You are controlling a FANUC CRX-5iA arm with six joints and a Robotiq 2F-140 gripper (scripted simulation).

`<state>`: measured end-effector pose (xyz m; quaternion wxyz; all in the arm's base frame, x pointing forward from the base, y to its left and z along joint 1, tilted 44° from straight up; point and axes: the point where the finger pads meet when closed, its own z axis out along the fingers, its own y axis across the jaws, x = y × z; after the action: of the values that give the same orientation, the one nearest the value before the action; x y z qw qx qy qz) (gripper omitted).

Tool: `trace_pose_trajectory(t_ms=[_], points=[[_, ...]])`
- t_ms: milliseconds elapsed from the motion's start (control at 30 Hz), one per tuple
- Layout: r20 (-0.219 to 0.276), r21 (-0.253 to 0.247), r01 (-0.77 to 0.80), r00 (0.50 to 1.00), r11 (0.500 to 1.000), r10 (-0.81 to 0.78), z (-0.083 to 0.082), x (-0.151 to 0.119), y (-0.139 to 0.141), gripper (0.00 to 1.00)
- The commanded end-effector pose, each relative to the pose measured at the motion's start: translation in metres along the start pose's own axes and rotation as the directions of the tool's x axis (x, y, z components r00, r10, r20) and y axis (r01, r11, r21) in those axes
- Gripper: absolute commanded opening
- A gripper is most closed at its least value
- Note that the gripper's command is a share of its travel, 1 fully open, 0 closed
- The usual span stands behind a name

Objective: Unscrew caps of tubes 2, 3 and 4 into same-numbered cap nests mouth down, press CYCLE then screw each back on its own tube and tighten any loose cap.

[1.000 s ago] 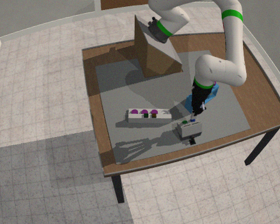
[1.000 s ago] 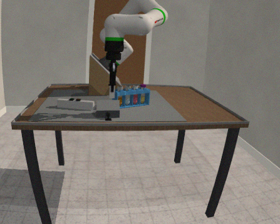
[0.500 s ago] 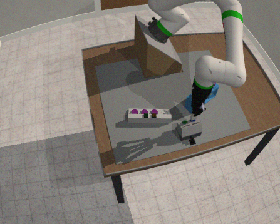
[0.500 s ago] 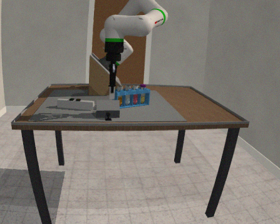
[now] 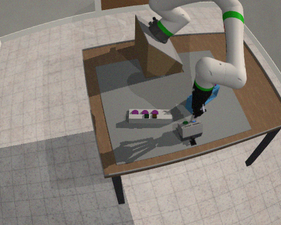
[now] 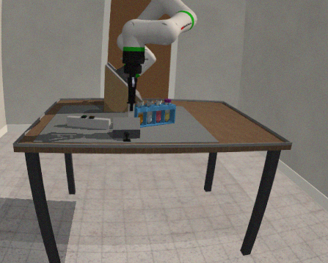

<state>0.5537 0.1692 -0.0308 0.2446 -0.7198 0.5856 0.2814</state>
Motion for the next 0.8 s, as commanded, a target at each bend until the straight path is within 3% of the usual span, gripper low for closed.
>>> trace_pose_trajectory(t_ms=[0,600,767], points=[[0.000,0.000,0.000,1.000,1.000,0.000,0.002,0.000,0.000,0.00],[0.000,0.000,0.000,1.000,1.000,0.000,0.002,0.000,0.000,0.00],[0.000,0.000,0.000,1.000,1.000,0.000,-0.013,0.000,0.000,0.00]])
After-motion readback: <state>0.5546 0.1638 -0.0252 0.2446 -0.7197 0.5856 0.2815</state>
